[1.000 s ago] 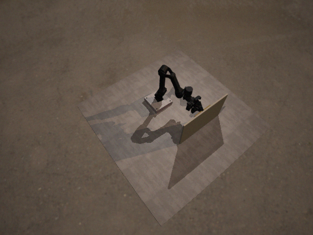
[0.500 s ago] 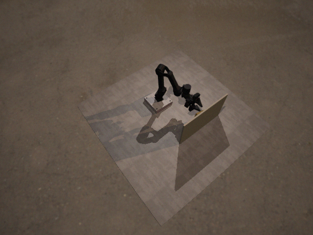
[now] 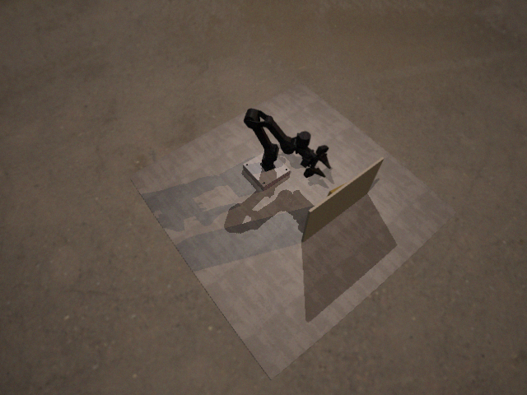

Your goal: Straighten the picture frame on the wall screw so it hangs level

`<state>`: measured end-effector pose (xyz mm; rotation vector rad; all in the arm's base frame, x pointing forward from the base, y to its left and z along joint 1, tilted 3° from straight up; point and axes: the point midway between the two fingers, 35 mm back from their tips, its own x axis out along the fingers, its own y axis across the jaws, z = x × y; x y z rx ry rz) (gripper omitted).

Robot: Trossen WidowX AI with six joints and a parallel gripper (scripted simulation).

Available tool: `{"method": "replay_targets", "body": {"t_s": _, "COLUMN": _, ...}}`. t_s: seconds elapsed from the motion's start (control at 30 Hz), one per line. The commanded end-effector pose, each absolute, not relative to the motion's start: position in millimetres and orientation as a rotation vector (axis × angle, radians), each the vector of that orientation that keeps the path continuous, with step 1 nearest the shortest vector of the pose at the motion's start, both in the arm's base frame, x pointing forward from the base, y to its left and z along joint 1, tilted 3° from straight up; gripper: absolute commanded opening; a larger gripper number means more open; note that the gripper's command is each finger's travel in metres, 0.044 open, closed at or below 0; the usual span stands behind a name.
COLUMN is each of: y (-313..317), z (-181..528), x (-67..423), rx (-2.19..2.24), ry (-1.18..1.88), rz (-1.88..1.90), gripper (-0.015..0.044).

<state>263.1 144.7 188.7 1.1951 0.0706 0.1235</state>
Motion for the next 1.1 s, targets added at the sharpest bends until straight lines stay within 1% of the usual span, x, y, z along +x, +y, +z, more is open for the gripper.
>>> {"method": "replay_targets", "body": {"t_s": 0.0, "y": 147.1, "z": 202.0, "x": 237.0, "rx": 1.192, "ry": 0.068, "rz": 0.126, "gripper": 0.0260}}
{"method": "replay_targets", "body": {"t_s": 0.27, "y": 132.5, "z": 216.9, "x": 186.8, "rx": 1.163, "ry": 0.070, "rz": 0.119, "gripper": 0.0260}}
{"method": "replay_targets", "body": {"t_s": 1.07, "y": 132.0, "z": 217.1, "x": 185.9, "rx": 1.162, "ry": 0.070, "rz": 0.119, "gripper": 0.0260}}
